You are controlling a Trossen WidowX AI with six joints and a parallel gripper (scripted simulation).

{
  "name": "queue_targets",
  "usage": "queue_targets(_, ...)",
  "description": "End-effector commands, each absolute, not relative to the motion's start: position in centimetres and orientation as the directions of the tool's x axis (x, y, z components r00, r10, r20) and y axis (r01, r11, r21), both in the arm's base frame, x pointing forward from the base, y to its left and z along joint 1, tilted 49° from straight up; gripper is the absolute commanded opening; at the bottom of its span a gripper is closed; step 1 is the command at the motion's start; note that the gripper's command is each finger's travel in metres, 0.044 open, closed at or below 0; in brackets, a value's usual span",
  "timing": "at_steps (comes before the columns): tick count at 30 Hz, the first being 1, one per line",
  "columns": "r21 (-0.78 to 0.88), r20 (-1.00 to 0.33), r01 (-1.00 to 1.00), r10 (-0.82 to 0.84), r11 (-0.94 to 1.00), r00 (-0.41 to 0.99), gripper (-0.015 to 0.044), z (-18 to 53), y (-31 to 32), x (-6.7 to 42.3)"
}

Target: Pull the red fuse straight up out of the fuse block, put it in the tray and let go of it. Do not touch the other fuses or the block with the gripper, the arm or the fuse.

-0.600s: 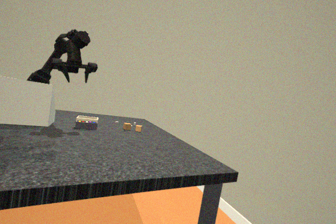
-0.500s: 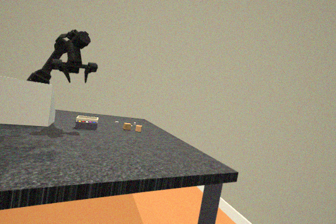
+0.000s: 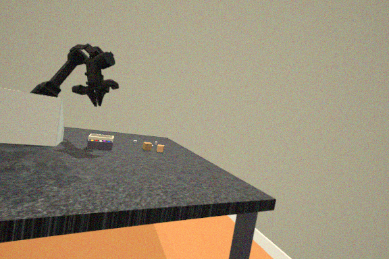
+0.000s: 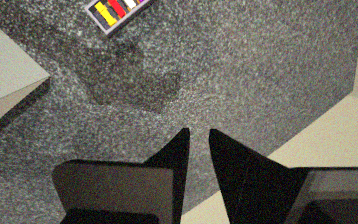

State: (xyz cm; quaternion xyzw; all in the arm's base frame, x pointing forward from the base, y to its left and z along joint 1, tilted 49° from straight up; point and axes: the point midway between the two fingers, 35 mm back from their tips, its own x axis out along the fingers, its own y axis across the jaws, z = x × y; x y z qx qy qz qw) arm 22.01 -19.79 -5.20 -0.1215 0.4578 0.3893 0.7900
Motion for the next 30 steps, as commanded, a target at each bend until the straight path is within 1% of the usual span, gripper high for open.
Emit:
queue_targets(1,0.556,-0.776,-0.174,0.582,0.813,0.243,0.0069,-5.7,-14.7,24.4)
queue_targets(2,0.587,-0.771,-0.094,0.591,0.804,0.238,0.0069,-5.7,-14.1,24.6)
queue_targets(8,0.66,-0.751,0.196,0.625,0.725,0.215,0.0069,-5.9,-11.7,25.3)
queue_targets(15,0.643,-0.727,0.519,0.661,0.563,0.185,0.0069,-6.0,-8.9,25.8)
queue_targets(19,0.581,-0.715,0.682,0.679,0.444,0.167,0.0069,-6.1,-7.4,25.9)
queue_targets(23,0.485,-0.7,0.815,0.699,0.316,0.146,0.0069,-6.1,-5.8,25.9)
queue_targets(30,0.241,-0.678,0.968,0.726,0.075,0.113,0.0069,-6.2,-3.4,25.8)
